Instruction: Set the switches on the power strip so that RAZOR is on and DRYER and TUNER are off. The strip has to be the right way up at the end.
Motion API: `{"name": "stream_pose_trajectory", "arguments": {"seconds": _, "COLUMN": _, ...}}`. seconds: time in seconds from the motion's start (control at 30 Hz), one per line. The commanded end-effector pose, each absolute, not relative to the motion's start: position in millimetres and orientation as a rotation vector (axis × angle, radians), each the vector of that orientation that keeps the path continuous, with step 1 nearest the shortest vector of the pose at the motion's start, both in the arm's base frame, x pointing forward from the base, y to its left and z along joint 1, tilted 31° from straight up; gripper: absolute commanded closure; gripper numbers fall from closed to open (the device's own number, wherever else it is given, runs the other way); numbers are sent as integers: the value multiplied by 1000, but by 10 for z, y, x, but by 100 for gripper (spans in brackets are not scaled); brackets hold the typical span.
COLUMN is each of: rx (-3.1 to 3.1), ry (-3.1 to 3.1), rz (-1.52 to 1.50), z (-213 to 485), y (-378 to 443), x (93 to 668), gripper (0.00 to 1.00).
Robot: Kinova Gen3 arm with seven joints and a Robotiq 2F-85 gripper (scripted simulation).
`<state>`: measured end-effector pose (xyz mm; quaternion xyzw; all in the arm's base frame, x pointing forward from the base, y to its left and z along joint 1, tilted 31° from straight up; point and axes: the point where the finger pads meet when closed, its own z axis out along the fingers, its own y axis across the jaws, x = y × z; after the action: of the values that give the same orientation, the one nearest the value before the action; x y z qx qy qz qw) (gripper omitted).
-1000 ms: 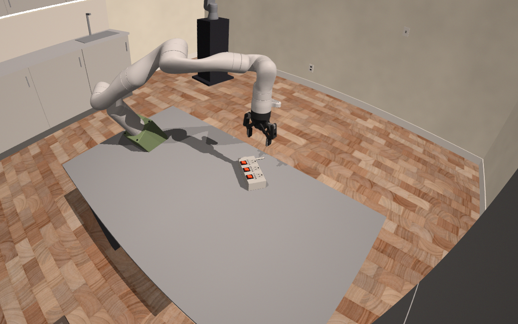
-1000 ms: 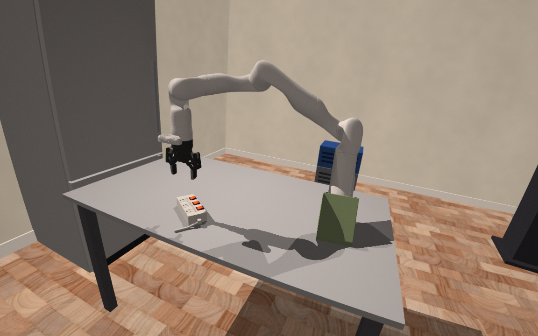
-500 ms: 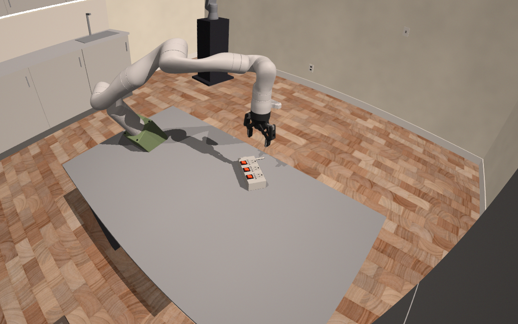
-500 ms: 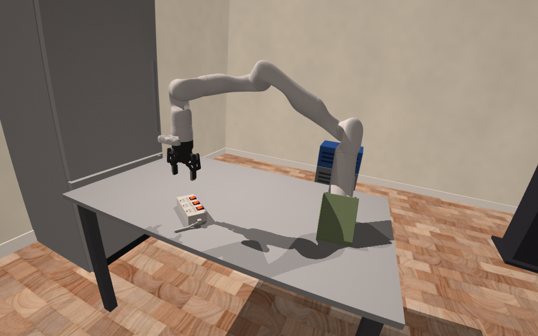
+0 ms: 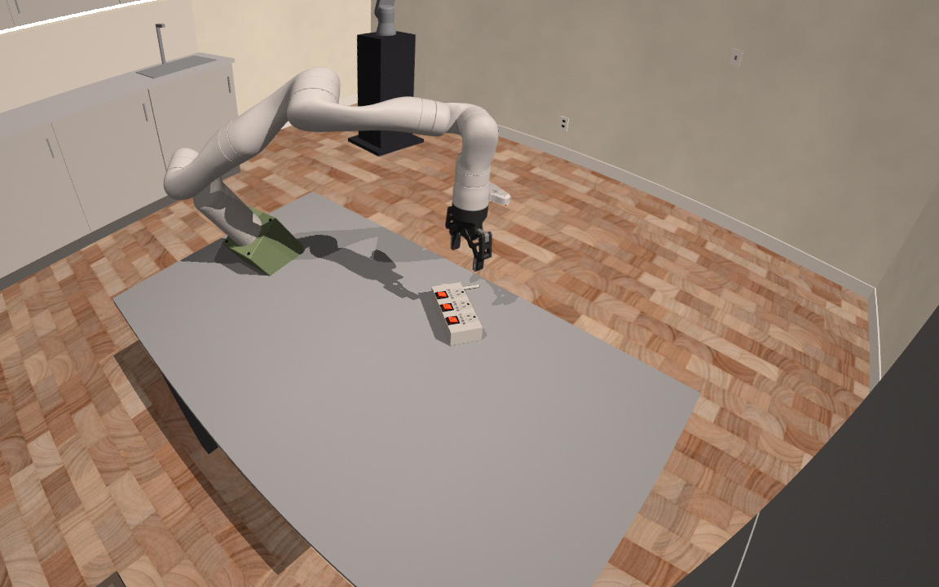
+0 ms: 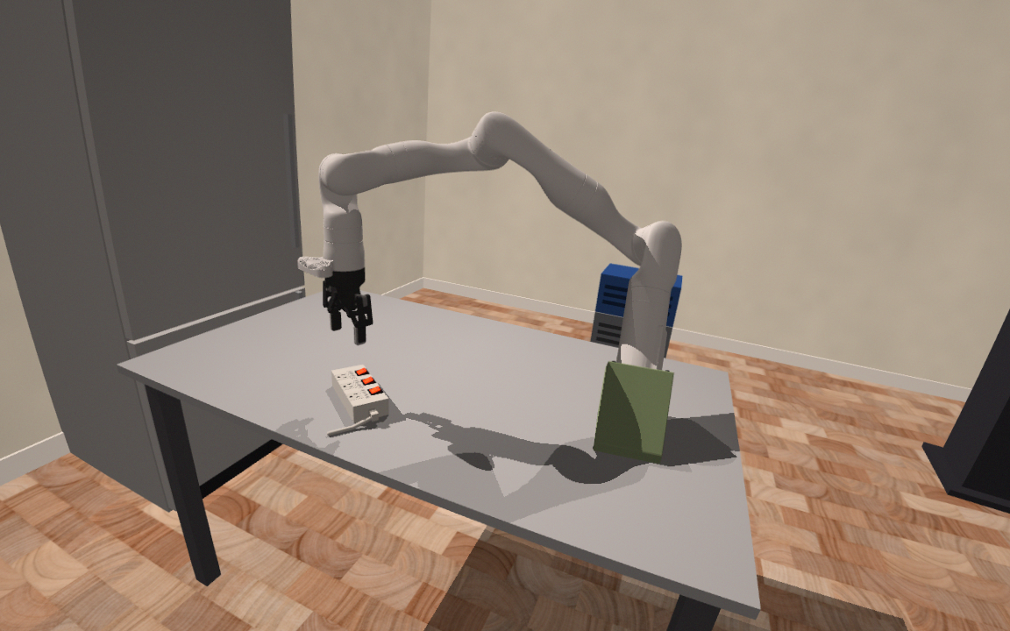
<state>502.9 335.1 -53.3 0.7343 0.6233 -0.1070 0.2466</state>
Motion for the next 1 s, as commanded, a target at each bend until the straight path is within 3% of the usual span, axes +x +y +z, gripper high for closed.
{"name": "stream_pose_trajectory", "arguments": {"seconds": 0.0, "rx": 2044, "ry": 1642, "rz": -269, "z": -532, "y": 3338, "x": 5020, "gripper": 0}}
{"name": "stream_pose_trajectory", "arguments": {"seconds": 0.97, "rx": 2533, "ry": 572, "rz": 51, "z": -684, "y": 3009, "x": 4993, "gripper": 0}}
